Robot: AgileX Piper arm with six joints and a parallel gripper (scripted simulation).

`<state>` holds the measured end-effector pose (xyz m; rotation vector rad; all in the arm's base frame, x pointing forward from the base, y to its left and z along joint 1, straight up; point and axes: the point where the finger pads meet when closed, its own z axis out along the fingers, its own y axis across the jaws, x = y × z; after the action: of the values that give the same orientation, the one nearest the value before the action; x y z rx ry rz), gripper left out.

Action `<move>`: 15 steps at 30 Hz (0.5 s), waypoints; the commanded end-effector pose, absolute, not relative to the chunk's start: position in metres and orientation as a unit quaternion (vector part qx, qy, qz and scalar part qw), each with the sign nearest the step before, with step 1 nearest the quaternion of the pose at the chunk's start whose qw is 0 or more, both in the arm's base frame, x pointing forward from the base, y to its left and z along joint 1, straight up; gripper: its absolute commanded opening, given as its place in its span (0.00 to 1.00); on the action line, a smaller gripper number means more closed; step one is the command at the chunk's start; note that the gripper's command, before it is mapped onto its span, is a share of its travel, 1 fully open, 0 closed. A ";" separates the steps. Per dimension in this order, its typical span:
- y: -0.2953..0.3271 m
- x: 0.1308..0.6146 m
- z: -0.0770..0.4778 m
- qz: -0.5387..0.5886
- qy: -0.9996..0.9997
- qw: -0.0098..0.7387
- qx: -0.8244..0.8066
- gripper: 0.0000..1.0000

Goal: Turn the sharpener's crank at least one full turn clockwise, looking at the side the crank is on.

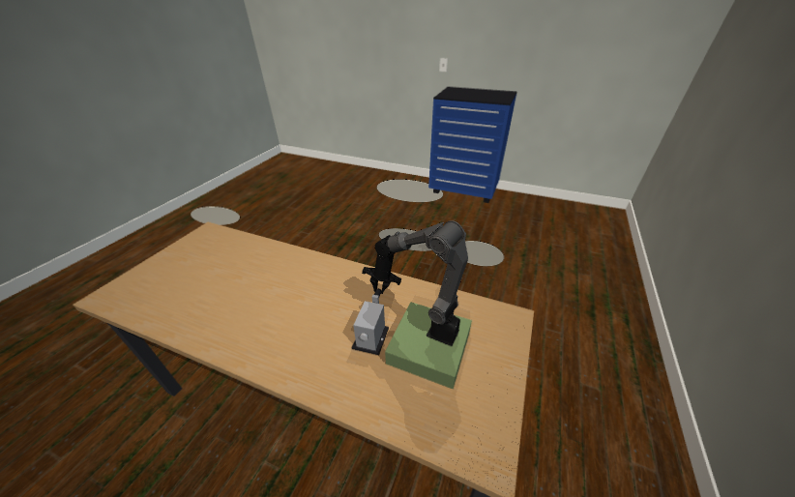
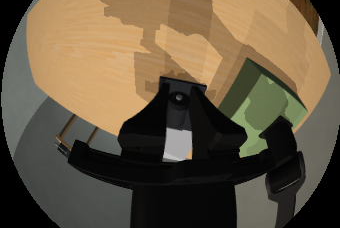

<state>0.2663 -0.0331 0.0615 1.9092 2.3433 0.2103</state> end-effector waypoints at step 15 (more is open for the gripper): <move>-0.033 0.269 0.062 0.070 0.772 0.056 0.629 0.20</move>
<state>0.2675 -0.0329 0.0614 1.9088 2.3460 0.2094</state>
